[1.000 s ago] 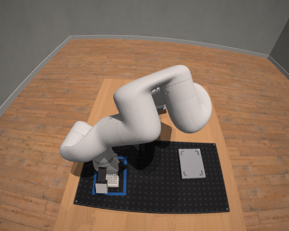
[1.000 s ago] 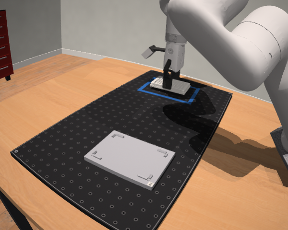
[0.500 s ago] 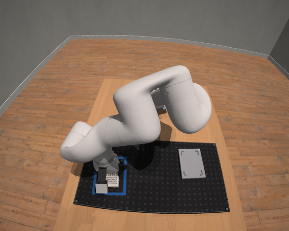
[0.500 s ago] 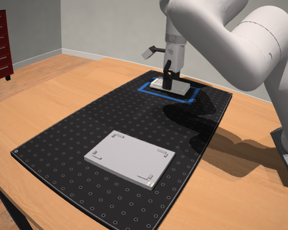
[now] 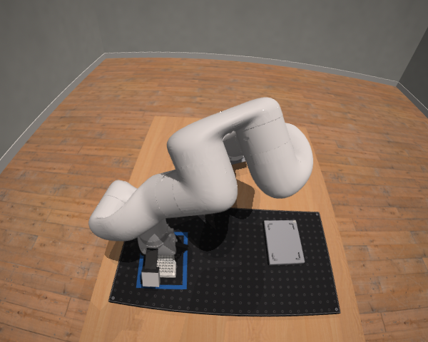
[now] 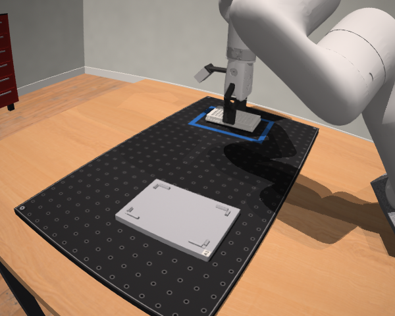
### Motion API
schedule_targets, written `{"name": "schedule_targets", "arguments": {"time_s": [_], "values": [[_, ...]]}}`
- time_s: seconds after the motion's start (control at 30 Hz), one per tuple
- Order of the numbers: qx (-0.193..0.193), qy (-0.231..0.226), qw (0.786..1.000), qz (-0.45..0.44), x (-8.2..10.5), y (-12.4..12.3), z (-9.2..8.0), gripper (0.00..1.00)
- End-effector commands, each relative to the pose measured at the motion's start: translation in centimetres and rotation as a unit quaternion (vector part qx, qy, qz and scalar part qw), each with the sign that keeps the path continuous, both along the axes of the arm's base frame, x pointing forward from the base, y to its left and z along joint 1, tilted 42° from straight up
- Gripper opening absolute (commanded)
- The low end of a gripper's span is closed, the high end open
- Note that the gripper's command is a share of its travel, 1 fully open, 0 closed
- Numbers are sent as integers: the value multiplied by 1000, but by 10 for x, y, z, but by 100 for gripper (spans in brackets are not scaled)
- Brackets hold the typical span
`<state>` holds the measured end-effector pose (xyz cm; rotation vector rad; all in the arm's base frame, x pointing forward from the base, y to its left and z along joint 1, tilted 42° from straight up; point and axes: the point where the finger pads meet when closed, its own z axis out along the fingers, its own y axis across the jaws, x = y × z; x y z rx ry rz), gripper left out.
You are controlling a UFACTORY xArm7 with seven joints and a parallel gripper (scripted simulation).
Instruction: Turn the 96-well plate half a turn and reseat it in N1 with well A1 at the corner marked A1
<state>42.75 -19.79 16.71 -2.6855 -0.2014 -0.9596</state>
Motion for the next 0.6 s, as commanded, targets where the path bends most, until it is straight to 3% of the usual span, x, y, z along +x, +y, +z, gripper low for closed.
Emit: {"name": "schedule_targets", "arguments": {"time_s": [0.0,0.57], "values": [[-1,-1,1000,-1,0,-1,1,0],[-1,-1,1000,-1,1,-1,-1,0]]}}
